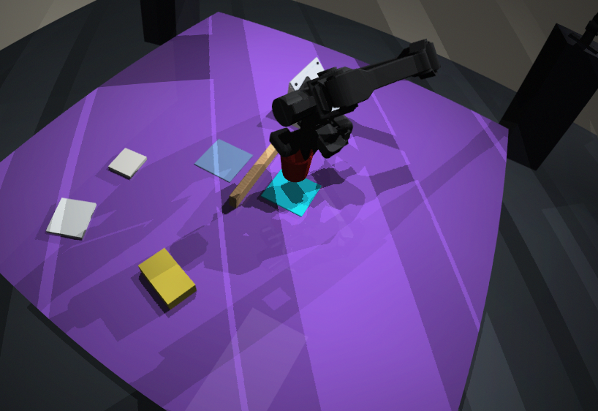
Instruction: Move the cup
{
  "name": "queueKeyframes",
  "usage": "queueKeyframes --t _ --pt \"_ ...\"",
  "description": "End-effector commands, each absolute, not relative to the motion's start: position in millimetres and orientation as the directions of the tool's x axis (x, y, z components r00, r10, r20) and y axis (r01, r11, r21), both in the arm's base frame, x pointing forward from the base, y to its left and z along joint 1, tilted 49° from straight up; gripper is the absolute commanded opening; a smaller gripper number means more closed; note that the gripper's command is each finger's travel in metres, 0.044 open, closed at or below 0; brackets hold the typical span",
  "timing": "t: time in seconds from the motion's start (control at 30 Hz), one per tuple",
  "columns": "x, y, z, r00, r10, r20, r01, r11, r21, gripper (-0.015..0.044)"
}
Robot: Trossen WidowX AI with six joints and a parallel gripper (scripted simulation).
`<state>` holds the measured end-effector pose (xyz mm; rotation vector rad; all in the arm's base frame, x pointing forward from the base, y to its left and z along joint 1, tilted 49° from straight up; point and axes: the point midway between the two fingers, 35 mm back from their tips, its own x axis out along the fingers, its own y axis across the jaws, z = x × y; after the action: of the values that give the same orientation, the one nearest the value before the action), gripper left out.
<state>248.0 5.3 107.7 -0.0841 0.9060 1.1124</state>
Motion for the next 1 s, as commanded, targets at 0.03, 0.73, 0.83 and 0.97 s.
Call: queueKeyframes --t 0.03,0.73,0.83,0.97 --pt "249.0 9.3 107.0 0.142 0.735 -0.663 -0.798 0.481 0.363 0.0" --pt "253.7 29.2 89.6 0.142 0.734 -0.664 -0.798 0.482 0.362 0.0" --pt "254.2 32.1 87.2 0.142 0.734 -0.664 -0.798 0.482 0.362 0.0" --pt "254.8 35.9 84.2 0.142 0.735 -0.663 -0.798 0.482 0.362 0.0"
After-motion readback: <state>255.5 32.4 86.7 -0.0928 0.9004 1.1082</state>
